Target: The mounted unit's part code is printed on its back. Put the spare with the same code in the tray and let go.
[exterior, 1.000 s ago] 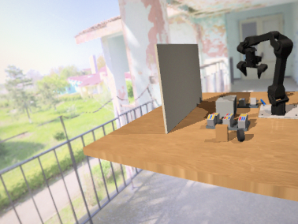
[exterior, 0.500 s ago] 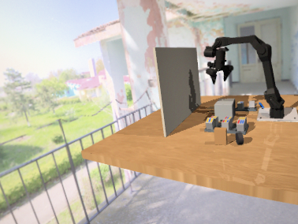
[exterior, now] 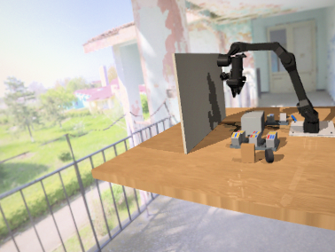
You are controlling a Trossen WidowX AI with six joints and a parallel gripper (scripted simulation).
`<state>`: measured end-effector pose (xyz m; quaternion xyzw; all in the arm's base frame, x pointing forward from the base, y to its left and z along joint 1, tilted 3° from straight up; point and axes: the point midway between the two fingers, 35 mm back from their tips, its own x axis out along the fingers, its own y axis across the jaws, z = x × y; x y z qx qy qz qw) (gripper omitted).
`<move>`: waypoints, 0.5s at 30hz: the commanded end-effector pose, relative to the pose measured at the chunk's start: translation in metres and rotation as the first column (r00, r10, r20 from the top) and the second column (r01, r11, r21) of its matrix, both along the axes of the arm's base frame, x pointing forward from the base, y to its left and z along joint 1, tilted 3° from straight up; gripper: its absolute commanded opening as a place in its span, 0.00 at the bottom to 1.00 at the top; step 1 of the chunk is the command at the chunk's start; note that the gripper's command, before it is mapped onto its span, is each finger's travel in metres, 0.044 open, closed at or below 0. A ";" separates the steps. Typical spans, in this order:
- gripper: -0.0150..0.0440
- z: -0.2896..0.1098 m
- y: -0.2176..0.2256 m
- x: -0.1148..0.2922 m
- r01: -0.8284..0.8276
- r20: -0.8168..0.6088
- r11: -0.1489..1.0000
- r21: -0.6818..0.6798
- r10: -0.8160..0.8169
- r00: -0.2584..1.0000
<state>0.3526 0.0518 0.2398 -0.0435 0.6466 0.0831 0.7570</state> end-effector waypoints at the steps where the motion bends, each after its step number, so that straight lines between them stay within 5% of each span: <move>1: 1.00 -0.002 0.002 0.001 -0.015 -0.009 1.000 0.002 0.015 1.000; 12: 1.00 -0.002 0.005 -0.001 -0.033 -0.009 0.999 0.000 0.033 0.999; 15: 1.00 -0.011 0.041 -0.020 -0.285 -0.012 0.958 -0.027 0.285 0.959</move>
